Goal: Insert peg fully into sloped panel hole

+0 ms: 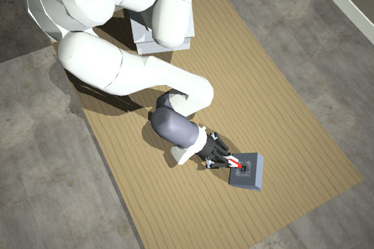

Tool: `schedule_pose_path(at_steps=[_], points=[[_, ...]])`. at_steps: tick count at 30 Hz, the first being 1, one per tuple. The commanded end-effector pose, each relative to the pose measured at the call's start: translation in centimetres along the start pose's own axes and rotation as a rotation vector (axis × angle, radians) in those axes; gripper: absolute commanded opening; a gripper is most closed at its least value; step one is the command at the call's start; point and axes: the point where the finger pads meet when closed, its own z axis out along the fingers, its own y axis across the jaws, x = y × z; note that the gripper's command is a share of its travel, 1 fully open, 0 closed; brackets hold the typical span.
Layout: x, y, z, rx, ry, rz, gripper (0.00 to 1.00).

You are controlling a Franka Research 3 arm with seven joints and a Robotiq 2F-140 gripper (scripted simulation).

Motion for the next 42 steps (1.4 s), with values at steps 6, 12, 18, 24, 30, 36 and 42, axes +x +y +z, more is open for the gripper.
schedule_pose_path(at_steps=[6, 12, 18, 24, 30, 36, 42], points=[[0.0, -0.2, 0.8, 0.007, -0.001, 0.007, 0.00], [0.0, -0.3, 1.5, 0.007, -0.001, 0.007, 0.00], [0.0, -0.3, 2.0, 0.007, -0.001, 0.007, 0.00], [0.1, -0.3, 2.4, 0.007, -0.001, 0.007, 0.00], [0.1, -0.2, 2.9, 0.007, -0.001, 0.007, 0.00], [0.1, -0.2, 3.3, 0.007, -0.001, 0.007, 0.00], [0.1, -0.2, 4.0, 0.007, -0.001, 0.007, 0.00]])
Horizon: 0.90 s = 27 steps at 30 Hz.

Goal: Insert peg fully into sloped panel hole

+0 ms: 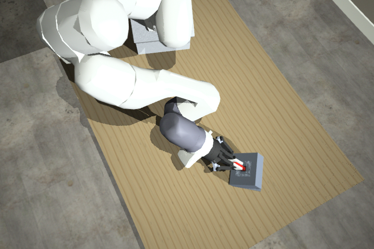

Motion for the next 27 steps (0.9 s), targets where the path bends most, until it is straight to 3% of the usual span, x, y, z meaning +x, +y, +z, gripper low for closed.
schedule_pose_path(at_steps=[1, 17, 27], points=[[0.0, -0.3, 0.3, 0.008, 0.000, 0.005, 0.00], [0.1, -0.3, 1.7, 0.008, 0.000, 0.005, 0.00], [0.0, -0.1, 1.5, 0.001, -0.001, 0.001, 0.00]])
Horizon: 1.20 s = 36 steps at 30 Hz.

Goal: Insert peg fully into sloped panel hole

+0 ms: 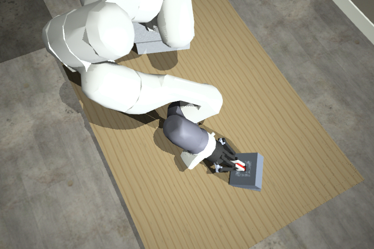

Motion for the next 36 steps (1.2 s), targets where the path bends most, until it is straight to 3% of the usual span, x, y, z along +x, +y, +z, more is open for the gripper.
schedule_pose_path(at_steps=[1, 23, 36], points=[[0.0, 0.0, 0.0, 0.001, 0.000, 0.000, 0.00], [0.0, 0.1, -0.2, -0.003, -0.001, 0.001, 0.36], [-0.1, 0.4, -3.3, -0.013, -0.011, 0.017, 0.55]])
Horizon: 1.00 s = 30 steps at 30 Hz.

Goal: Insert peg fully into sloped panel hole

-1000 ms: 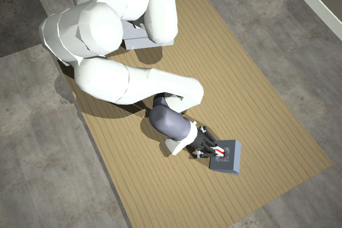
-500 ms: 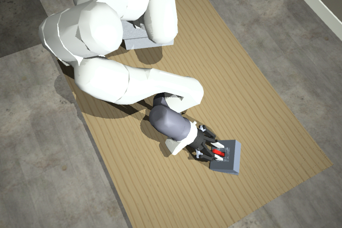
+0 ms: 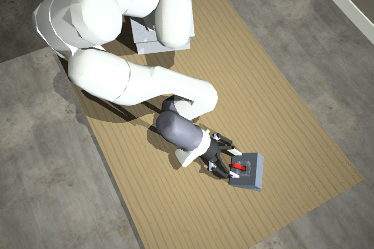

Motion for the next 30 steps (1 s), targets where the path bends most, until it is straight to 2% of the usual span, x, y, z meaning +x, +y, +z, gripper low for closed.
schedule_pose_path(at_steps=[1, 13, 15, 27, 30], points=[[0.0, 0.6, -0.9, -0.018, 0.000, 0.001, 0.57], [-0.2, 0.4, -4.9, -0.008, 0.005, -0.008, 0.78], [-0.2, 0.4, -4.9, -0.008, 0.005, -0.008, 0.78], [-0.3, -0.2, -6.6, 0.000, 0.012, -0.015, 1.00], [-0.3, -0.3, -6.6, 0.001, 0.012, -0.014, 1.00]])
